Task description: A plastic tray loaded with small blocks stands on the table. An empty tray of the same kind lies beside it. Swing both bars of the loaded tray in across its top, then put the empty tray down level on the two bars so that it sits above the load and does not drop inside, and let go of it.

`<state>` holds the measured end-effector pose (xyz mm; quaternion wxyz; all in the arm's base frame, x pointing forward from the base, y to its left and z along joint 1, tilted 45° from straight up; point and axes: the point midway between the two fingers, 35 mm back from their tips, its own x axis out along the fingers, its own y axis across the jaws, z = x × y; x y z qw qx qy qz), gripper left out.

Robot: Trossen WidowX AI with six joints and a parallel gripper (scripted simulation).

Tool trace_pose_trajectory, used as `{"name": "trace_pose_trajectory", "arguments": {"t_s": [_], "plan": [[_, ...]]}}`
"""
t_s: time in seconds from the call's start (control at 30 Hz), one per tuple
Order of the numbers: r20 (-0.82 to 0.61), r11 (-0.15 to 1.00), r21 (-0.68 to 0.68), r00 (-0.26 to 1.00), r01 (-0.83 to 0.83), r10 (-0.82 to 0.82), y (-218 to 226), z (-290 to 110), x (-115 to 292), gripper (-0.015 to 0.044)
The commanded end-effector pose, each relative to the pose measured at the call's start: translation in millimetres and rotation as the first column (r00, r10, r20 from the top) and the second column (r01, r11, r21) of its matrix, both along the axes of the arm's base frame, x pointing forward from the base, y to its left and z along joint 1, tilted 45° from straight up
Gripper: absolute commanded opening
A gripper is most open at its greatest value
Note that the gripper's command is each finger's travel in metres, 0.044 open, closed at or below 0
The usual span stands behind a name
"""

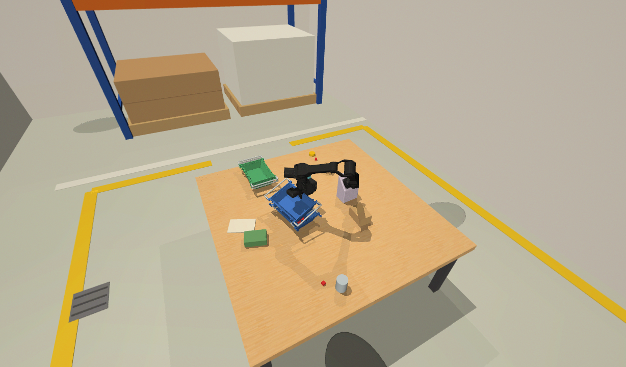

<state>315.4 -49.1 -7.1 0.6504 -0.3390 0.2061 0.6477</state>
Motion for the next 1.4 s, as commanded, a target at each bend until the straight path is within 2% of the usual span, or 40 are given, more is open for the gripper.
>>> {"name": "trace_pose_trajectory", "arguments": {"t_s": [0.0, 1.37], "plan": [[-0.021, 1.000, -0.004, 1.000, -0.012, 0.012, 3.9, -2.6, -3.9, 0.0000], [-0.002, 1.000, 0.000, 1.000, -0.001, 0.001, 0.9, -0.9, -0.7, 0.0000]]}}
